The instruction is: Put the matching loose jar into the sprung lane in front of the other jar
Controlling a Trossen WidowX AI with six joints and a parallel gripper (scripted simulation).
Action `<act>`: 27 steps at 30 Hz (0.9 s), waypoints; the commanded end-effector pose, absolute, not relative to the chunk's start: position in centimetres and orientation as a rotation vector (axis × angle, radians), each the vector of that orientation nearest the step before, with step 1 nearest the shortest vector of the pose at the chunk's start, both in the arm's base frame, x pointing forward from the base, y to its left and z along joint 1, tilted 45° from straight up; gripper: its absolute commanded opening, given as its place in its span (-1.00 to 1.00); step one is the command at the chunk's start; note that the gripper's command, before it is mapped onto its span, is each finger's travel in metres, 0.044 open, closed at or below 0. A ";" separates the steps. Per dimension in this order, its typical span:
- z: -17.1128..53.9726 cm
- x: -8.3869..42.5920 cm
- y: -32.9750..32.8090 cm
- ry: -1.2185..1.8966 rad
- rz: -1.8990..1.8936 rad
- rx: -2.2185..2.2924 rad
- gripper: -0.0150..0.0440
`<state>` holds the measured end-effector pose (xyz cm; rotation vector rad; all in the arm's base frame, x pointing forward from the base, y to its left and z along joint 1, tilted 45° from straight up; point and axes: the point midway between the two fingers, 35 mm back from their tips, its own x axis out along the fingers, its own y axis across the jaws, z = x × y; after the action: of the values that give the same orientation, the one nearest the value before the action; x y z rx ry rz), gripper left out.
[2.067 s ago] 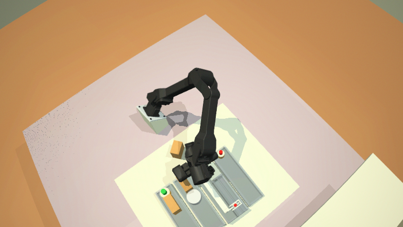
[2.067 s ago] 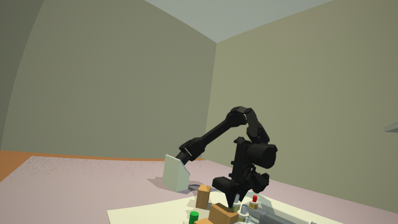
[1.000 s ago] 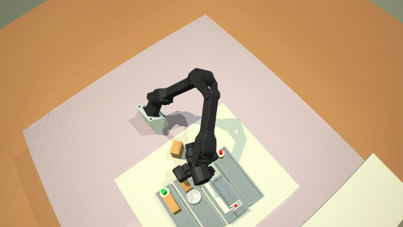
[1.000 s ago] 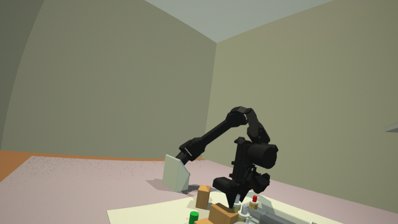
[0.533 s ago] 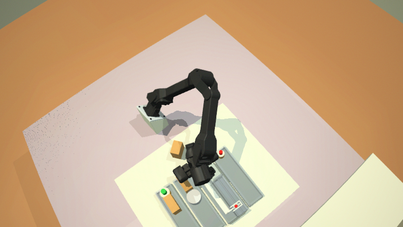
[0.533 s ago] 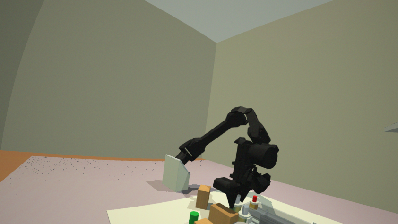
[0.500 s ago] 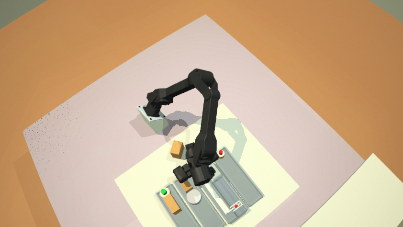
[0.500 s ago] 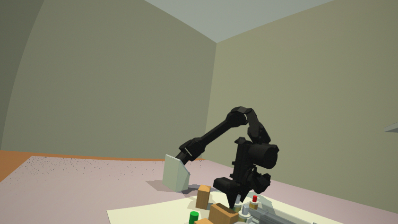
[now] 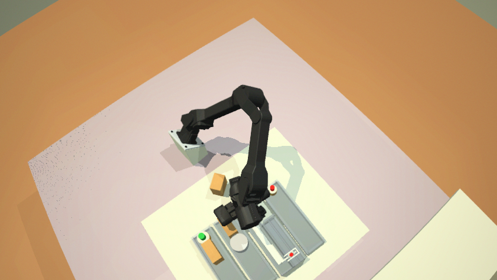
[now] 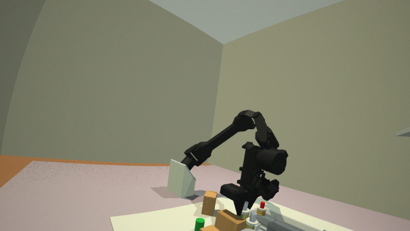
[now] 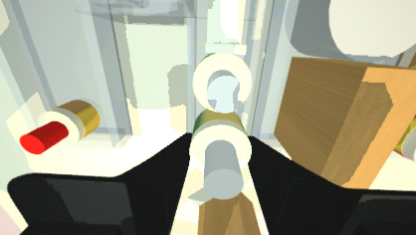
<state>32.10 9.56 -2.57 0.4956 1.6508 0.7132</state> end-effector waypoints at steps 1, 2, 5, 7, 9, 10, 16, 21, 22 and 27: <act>-2.4 32.7 9.8 1.624 0.722 0.499 -0.49; -2.5 32.7 9.8 1.624 0.722 0.499 -0.49; -2.5 32.7 9.8 1.624 0.722 0.499 -0.49; -2.6 32.7 9.9 1.624 0.722 0.499 -0.49; -2.6 32.7 9.9 1.624 0.722 0.499 -0.49; -2.6 32.7 9.9 1.624 0.722 0.499 -0.49; -2.7 32.7 10.1 1.624 0.722 0.499 -0.49; -2.8 32.6 10.1 1.624 0.722 0.499 -0.49; -2.9 32.6 10.2 1.624 0.722 0.499 -0.49; -3.0 32.6 10.2 1.624 0.722 0.499 -0.49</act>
<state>32.08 10.06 -3.03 0.4950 1.6469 0.7148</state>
